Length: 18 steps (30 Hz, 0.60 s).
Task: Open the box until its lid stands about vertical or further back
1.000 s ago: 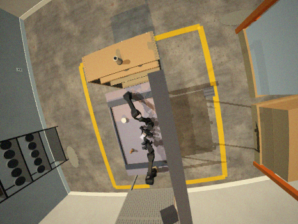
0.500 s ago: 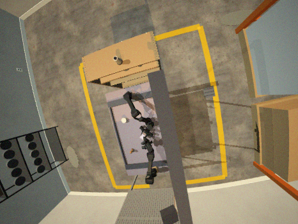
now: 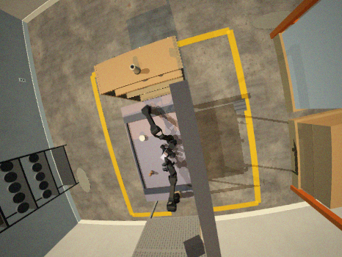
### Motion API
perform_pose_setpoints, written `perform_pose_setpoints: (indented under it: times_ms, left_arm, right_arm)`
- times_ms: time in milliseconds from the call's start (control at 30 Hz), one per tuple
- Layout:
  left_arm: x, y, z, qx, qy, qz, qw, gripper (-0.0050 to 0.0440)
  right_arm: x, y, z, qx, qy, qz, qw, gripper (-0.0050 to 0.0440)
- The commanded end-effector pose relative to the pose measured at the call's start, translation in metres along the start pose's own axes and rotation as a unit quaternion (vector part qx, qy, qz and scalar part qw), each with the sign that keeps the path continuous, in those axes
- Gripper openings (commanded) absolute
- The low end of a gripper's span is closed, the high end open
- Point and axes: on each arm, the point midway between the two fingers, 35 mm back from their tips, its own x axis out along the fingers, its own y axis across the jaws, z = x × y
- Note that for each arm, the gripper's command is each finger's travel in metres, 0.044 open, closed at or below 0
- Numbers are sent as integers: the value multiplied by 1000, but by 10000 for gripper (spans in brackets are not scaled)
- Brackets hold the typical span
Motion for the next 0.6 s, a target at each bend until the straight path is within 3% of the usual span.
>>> perform_pose_setpoints:
  times_ms: [0, 567]
  left_arm:
    - [-7, -12, 1, -7, 3, -13, 1000, 50]
    - [-9, -14, 1, -7, 3, -12, 1000, 50]
  right_arm:
    - [1, 4, 11, 14, -4, 3, 1000, 224]
    - [1, 4, 11, 14, -4, 3, 1000, 224]
